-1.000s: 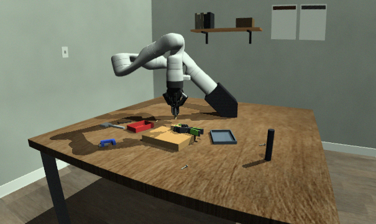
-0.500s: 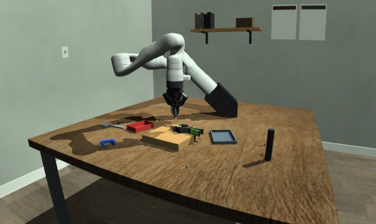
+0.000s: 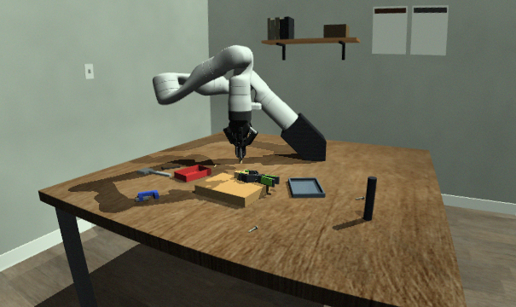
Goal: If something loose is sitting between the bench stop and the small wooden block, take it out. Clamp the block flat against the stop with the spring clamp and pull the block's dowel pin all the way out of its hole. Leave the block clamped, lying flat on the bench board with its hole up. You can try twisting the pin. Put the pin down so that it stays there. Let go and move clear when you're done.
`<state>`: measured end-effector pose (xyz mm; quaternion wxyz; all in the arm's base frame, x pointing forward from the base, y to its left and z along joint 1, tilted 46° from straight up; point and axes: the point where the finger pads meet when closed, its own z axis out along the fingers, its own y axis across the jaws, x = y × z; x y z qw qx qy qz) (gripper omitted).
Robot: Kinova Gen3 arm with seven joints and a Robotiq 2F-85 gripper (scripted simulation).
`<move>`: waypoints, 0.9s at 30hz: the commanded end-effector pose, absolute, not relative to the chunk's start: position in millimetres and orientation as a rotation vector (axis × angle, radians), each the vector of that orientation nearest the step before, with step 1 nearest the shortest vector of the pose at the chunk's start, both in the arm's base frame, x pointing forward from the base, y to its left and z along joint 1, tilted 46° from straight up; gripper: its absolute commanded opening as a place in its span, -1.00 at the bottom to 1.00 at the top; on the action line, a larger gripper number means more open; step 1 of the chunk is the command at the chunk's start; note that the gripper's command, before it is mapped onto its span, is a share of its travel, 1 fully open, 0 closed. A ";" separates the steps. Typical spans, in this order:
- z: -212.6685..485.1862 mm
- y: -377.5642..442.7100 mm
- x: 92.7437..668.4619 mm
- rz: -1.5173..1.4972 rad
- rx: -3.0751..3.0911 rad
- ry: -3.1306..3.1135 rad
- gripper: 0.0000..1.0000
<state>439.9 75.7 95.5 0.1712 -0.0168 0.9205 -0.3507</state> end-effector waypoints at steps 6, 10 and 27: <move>96.0 76.5 439.9 -0.994 -0.049 2.613 -0.80; 96.2 76.2 440.0 -0.994 -0.049 2.613 -0.80; 126.1 43.5 446.5 -0.964 -0.036 2.635 -0.80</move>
